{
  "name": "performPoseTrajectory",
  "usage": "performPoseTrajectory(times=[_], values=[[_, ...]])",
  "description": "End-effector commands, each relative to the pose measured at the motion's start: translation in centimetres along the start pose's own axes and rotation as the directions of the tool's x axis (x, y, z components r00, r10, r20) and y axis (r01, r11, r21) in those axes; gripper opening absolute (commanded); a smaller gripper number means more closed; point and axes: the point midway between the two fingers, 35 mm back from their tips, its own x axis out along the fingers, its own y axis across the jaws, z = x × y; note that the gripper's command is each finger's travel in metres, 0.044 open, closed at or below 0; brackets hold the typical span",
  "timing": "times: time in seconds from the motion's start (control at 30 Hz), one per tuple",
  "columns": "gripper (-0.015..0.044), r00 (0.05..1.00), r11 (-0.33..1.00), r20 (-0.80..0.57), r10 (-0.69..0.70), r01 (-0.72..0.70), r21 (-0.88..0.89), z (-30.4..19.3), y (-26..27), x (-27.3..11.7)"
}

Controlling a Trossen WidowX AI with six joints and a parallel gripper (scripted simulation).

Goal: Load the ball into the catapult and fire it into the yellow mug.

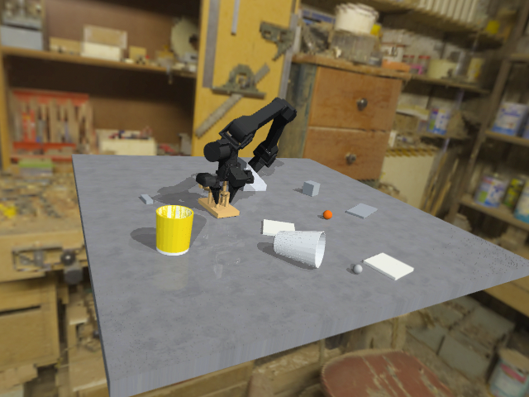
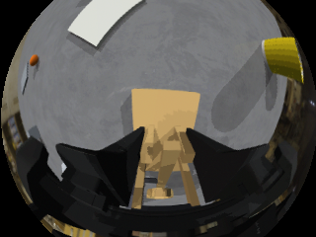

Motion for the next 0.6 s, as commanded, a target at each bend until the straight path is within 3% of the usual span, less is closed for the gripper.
performPoseTrajectory(times=[0.0, 0.17, 0.33, 0.57], values=[[0.0131, 1.0, 1.0, 0.0, -0.002, 0.002, -0.002, 0.0, 0.0, 0.0], [0.0, 1.0, 1.0, -0.001, -0.002, 0.002, 0.001, 0.0, -0.1, -4.7], [0.0, 1.0, 1.0, -0.001, -0.002, 0.002, 0.023, 0.0, 0.0, -5.0], [0.0, 1.0, 0.967, 0.0, -0.001, 0.001, 0.253, 0.0, -0.1, -4.9]])
